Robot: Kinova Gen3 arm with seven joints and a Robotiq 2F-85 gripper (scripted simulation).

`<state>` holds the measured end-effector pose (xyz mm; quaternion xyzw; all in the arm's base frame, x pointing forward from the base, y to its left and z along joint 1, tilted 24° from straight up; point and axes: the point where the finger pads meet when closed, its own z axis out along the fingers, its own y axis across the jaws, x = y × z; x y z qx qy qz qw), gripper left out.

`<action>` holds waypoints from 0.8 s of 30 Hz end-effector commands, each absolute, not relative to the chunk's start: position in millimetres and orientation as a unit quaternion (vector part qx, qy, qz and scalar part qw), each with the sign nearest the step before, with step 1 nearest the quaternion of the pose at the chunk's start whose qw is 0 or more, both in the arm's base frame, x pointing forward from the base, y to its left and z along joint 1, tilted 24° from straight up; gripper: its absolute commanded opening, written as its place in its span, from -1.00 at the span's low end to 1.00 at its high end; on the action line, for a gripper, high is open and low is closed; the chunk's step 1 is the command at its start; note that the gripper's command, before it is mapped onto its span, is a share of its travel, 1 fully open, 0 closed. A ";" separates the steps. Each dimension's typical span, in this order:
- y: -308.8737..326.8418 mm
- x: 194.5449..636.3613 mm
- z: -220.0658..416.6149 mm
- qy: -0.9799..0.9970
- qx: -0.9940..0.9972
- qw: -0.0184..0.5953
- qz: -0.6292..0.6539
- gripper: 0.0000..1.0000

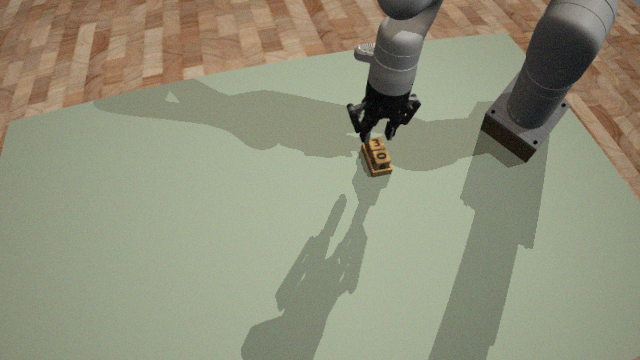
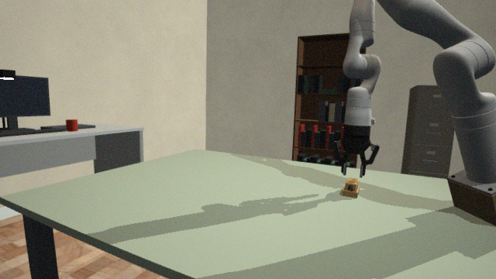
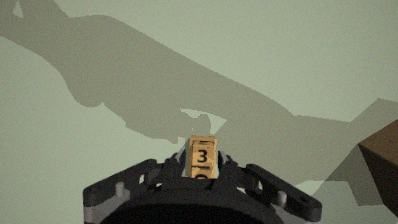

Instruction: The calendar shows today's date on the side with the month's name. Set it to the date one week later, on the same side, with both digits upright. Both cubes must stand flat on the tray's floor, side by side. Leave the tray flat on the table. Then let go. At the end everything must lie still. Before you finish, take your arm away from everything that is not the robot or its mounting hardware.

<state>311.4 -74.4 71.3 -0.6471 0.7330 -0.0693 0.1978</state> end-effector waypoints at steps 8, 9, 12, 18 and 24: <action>-73.0 310.3 70.5 0.737 -0.643 0.198 -0.068 -0.07; -72.8 310.2 70.5 0.737 -0.643 0.198 -0.068 -0.07; -72.4 309.8 70.5 0.737 -0.643 0.197 -0.068 -0.07; -71.1 309.2 70.4 0.737 -0.643 0.197 -0.067 -0.07; -71.0 309.7 70.7 0.737 -0.643 0.198 -0.068 -0.07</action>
